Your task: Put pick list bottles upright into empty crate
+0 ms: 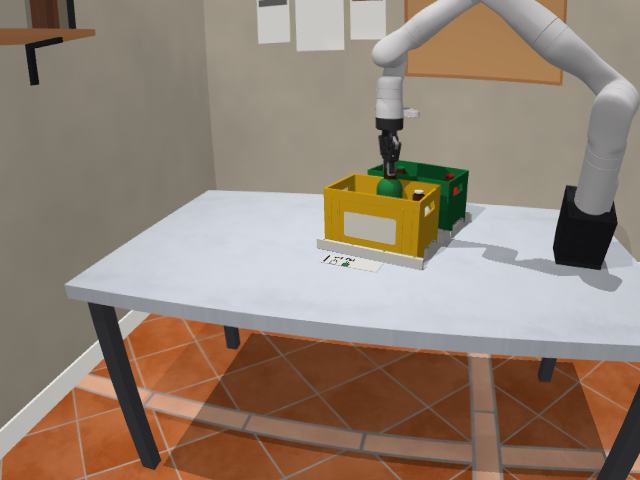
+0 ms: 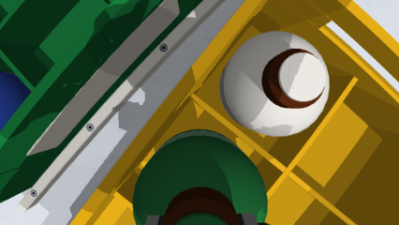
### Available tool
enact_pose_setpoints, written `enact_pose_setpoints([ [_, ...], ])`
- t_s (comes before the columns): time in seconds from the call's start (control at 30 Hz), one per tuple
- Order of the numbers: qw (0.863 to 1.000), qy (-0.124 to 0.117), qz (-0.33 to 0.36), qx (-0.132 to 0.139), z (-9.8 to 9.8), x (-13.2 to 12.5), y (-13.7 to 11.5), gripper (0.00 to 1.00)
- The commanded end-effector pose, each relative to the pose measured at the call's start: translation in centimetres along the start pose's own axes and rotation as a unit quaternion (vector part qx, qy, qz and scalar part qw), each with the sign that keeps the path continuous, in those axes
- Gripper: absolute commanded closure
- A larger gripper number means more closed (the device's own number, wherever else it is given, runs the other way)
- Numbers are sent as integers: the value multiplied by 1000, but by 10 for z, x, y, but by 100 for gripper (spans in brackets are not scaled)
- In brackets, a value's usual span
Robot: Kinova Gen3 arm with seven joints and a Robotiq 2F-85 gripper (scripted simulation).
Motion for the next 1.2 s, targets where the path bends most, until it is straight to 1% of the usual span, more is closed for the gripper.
enact_pose_setpoints([
  [0.0,1000,-1,0,-1,1,-1,0,90],
  [0.93,1000,-1,0,-1,27,-1,0,90],
  [1.17,1000,-1,0,-1,31,-1,0,90],
])
Point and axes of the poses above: the point where the finger pads meet when closed, its own z axis out along the fingers, its own x axis across the jaws, y = z × x, the point moved 8 cm from there along -z, back along the fingers, and after that the axes turned 10 degrees about -z, right-handed, at the moved point
